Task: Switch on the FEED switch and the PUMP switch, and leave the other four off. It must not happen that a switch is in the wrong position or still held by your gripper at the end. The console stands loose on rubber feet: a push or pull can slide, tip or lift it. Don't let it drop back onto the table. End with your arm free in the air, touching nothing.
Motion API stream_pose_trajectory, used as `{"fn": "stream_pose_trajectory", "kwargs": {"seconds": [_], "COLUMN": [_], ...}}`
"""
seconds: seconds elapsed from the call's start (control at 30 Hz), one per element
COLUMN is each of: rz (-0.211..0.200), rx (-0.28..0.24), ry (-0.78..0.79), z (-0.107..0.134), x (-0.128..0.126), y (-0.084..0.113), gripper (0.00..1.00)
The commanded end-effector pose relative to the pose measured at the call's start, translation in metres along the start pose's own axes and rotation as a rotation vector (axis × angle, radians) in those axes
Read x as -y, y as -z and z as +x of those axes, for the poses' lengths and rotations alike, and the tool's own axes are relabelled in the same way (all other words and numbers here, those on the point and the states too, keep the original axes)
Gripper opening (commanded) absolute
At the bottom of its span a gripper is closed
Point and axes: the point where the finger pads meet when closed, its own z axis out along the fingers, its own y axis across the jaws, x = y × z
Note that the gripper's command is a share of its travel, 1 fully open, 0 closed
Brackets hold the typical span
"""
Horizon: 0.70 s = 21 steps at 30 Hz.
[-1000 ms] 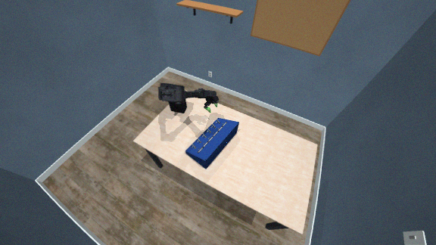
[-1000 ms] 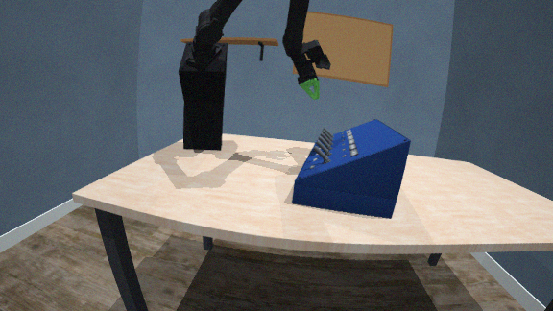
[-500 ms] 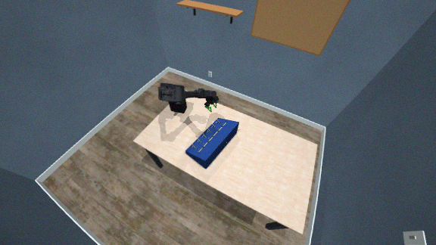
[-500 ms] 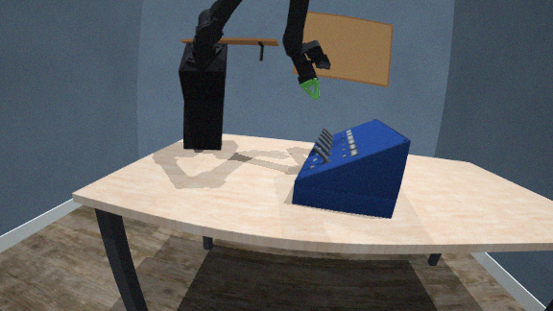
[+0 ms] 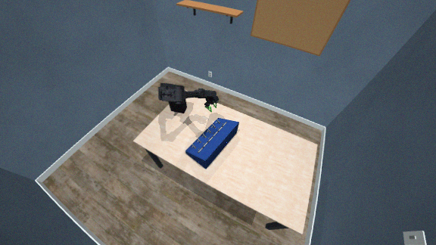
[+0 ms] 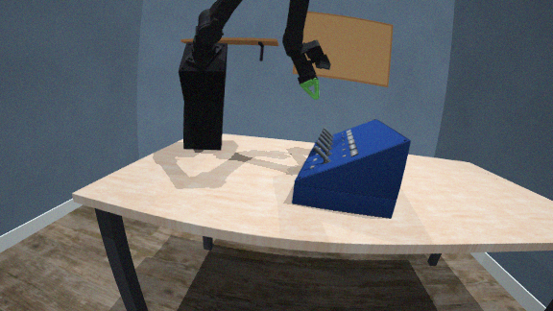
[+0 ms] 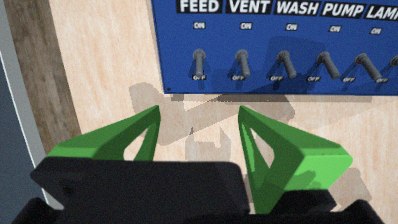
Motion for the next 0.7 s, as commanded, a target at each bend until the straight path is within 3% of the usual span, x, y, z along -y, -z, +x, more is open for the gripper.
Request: {"fn": "stream_pose_trajectory", "kwargs": {"seconds": [0.0, 0.13, 0.23, 0.33, 0.5, 0.53, 0.57, 0.63, 0.67], "rz": [-0.012, -0.012, -0.011, -0.010, -0.009, -0.009, -0.010, -0.010, -0.009], "rx": [0.030, 0.038, 0.038, 0.039, 0.041, 0.041, 0.024, 0.024, 0.005], "ry": [-0.001, -0.015, -0.019, -0.029, -0.034, -0.034, -0.005, -0.005, 0.027], "z": [-0.008, -0.017, -0.067, -0.094, -0.167, -0.168, -0.155, -0.155, -0.135], "x": [-0.008, -0.009, -0.010, -0.010, 0.001, 0.001, -0.008, -0.008, -0.007], "y": [0.006, 0.006, 0.005, 0.004, 0.010, 0.010, 0.004, 0.004, 0.004], "gripper": [0.70, 0.70, 0.70, 0.70, 0.70, 0.70, 1.00, 1.00, 1.00]}}
